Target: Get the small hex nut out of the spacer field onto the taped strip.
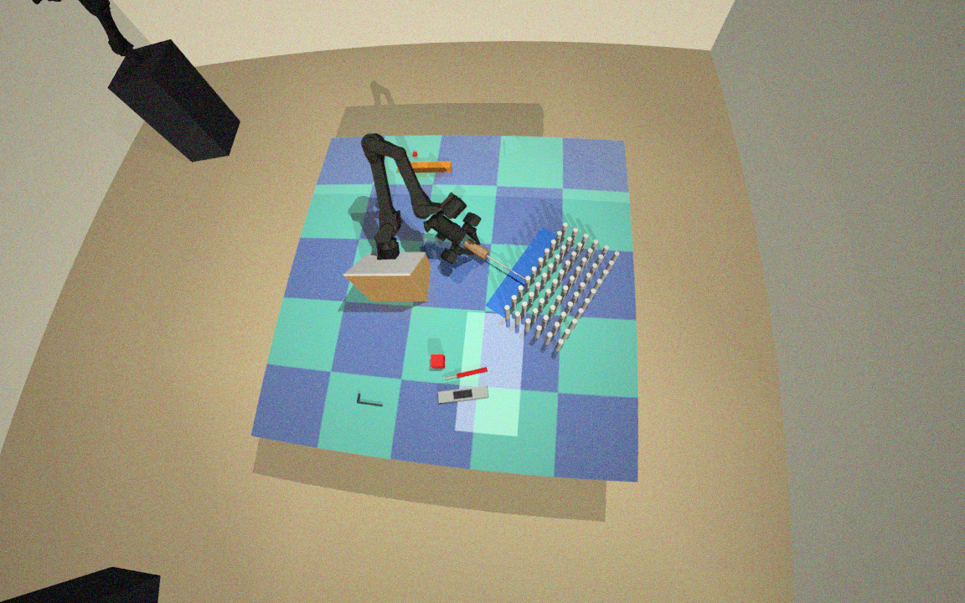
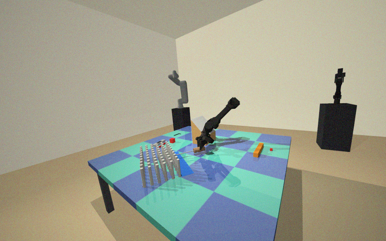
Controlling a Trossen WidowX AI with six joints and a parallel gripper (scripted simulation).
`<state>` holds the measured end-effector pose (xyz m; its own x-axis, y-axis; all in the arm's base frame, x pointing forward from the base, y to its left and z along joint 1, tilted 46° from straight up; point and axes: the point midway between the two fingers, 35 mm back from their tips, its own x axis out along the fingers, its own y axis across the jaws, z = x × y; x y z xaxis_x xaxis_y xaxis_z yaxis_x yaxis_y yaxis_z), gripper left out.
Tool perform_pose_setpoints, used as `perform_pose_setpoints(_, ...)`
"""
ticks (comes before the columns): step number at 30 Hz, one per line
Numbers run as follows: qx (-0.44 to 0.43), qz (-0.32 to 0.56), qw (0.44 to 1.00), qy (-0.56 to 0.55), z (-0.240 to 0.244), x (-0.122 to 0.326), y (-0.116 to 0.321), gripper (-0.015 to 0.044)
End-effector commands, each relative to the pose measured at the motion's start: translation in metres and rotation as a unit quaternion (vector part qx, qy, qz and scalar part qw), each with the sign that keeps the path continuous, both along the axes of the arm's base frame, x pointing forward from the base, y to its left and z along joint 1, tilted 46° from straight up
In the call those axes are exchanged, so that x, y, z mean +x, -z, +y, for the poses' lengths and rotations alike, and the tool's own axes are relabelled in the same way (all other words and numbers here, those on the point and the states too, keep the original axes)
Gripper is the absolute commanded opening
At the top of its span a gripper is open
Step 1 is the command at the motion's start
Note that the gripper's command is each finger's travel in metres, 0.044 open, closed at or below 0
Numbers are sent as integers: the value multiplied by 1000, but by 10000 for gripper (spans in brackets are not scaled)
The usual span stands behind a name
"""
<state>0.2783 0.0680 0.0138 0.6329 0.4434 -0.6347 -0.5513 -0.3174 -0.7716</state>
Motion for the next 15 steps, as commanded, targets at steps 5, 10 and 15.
perform_pose_setpoints(5, -2, -4, 1000, -1, -2, 5, 0, 0)
perform_pose_setpoints(10, -2, -4, 1000, -1, -3, 7, 1, 0)
perform_pose_setpoints(15, -2, -4, 1000, -1, -4, 9, 2, 0)
